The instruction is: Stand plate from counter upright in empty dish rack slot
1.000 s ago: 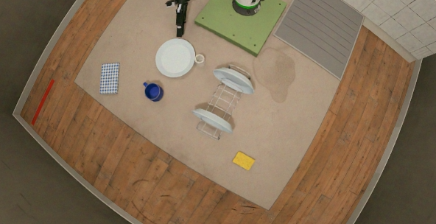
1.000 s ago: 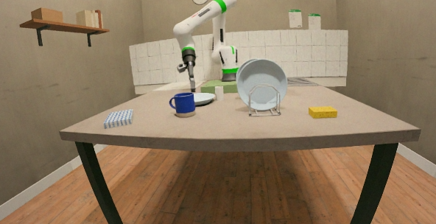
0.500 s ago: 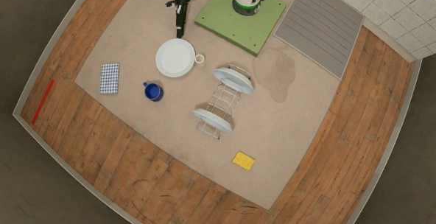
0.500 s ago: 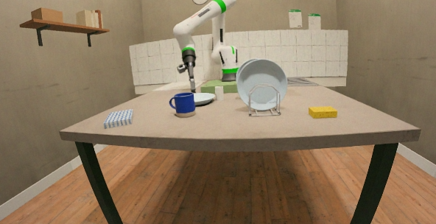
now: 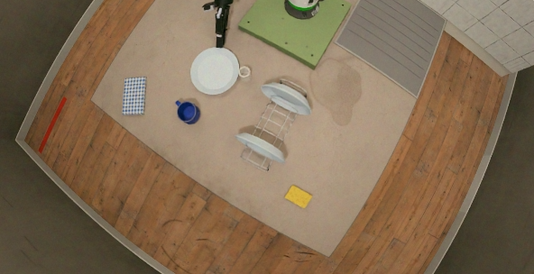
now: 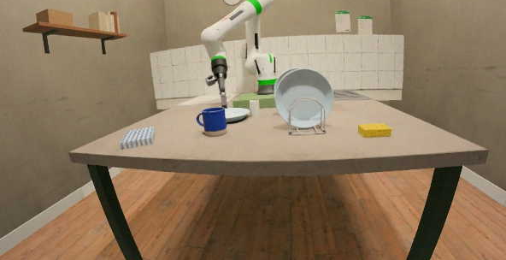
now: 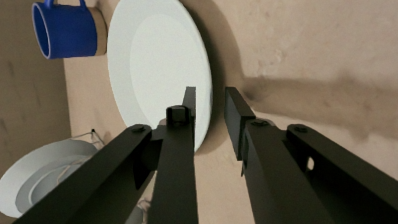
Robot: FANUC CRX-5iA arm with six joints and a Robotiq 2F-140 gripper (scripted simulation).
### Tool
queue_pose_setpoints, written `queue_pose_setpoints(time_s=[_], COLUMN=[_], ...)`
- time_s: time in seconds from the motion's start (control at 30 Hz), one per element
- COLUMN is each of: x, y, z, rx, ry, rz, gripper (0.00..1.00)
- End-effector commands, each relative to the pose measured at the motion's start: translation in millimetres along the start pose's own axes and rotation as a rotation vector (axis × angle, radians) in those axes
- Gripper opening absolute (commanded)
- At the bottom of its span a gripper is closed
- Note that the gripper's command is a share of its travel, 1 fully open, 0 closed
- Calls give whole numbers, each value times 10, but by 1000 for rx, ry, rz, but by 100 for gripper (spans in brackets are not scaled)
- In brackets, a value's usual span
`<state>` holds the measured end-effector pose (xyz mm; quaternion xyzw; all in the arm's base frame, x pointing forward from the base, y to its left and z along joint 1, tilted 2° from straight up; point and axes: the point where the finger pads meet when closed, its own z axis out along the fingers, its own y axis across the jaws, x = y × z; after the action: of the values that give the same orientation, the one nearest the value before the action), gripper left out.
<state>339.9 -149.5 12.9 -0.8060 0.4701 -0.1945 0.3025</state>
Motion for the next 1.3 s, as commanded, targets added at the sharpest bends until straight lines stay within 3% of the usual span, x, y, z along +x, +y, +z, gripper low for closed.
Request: queue_pose_setpoints(time_s=[0.0,1.27], x=[5,6], y=[-4,-5], z=[12,204], rx=[0,0], ry=[1,1], rz=[-1,-1], gripper=[24,24])
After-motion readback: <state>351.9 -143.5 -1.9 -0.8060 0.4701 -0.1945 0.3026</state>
